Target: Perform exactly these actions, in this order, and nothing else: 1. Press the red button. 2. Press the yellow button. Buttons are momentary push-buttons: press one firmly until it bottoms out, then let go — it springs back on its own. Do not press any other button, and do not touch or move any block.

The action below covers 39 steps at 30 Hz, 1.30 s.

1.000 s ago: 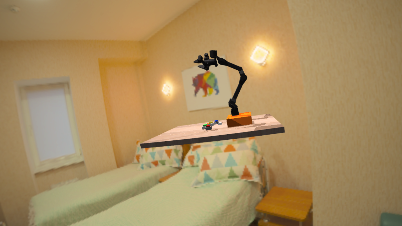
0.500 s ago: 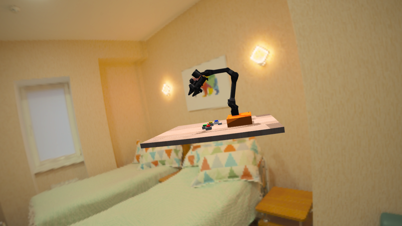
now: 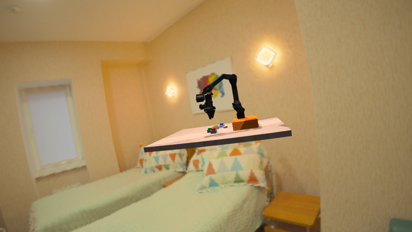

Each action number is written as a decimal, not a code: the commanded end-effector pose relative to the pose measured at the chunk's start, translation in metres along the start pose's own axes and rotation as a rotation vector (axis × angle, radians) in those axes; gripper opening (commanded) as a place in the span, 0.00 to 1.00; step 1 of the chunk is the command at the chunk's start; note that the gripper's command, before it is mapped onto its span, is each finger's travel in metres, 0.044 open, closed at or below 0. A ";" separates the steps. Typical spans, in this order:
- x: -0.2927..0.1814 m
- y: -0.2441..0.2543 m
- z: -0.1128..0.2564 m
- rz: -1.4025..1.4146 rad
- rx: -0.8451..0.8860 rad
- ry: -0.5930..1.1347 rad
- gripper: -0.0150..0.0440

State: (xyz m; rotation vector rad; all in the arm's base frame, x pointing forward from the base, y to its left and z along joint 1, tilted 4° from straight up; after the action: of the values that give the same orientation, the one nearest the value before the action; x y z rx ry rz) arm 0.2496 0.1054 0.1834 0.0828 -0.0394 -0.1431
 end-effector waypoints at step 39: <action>-0.003 0.001 -0.088 0.005 0.002 0.015 0.29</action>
State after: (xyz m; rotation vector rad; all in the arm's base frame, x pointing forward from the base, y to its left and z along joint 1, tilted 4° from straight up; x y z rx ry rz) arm 0.2510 0.1132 0.1014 0.0843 -0.0287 -0.1338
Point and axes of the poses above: the point midway between the two fingers, 35 mm back from their tips, its own z axis back along the fingers, its own y axis across the jaws, x = y × z, the point moved 9 cm from there along z, back along the fingers, and after that the axes turned 4 degrees about -z, right-handed, at the moved point
